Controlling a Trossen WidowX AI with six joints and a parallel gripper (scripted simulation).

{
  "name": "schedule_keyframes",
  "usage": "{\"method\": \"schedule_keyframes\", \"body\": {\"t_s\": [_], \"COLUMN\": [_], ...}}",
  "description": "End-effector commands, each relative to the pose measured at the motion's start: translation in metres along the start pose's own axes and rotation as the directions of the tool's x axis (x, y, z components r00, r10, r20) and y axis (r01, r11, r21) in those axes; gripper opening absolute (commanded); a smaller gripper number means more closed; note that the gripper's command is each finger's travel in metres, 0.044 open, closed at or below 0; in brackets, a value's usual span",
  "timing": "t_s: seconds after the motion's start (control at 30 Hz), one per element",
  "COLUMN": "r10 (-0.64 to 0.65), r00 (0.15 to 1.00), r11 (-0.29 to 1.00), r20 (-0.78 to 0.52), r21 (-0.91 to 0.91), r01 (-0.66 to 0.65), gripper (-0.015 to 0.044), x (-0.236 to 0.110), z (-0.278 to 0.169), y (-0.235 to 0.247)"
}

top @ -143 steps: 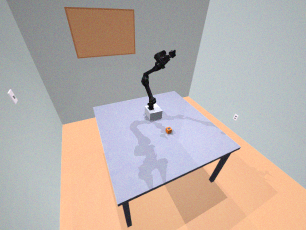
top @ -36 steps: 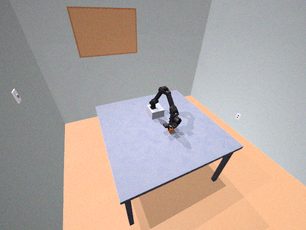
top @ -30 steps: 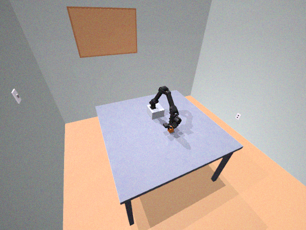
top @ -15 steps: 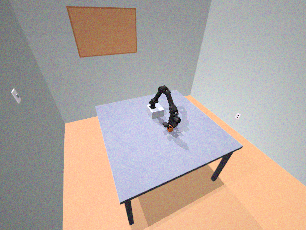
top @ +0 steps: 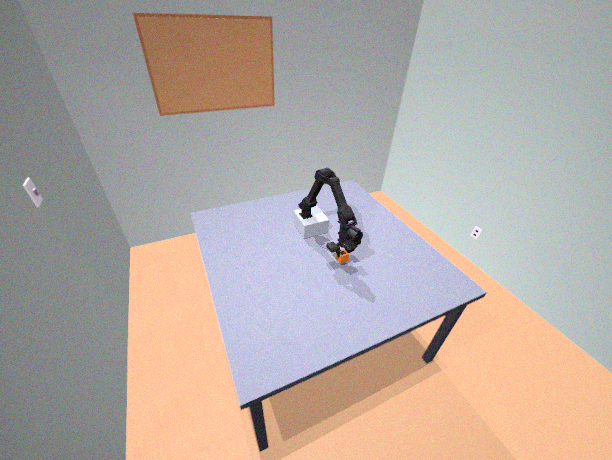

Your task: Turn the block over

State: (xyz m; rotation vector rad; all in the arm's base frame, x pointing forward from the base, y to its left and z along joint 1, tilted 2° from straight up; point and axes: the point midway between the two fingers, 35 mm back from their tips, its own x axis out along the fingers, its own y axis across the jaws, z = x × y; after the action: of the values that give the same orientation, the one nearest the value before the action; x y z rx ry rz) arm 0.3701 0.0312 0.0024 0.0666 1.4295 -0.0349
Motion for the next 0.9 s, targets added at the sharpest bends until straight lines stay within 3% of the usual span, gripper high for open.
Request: {"method": "schedule_keyframes", "body": {"t_s": [0.0, 0.87], "r10": [-0.005, -0.005], "r00": [0.998, 0.910], "r11": [1.000, 1.000], "r20": [0.059, 0.415], "r21": [0.004, 0.009], "r01": [0.005, 0.001], "gripper": [0.0000, 0.0000], "x": [0.0027, 0.0015], "z": [-0.0014, -0.0089], "y": [-0.0005, -0.0009]}}
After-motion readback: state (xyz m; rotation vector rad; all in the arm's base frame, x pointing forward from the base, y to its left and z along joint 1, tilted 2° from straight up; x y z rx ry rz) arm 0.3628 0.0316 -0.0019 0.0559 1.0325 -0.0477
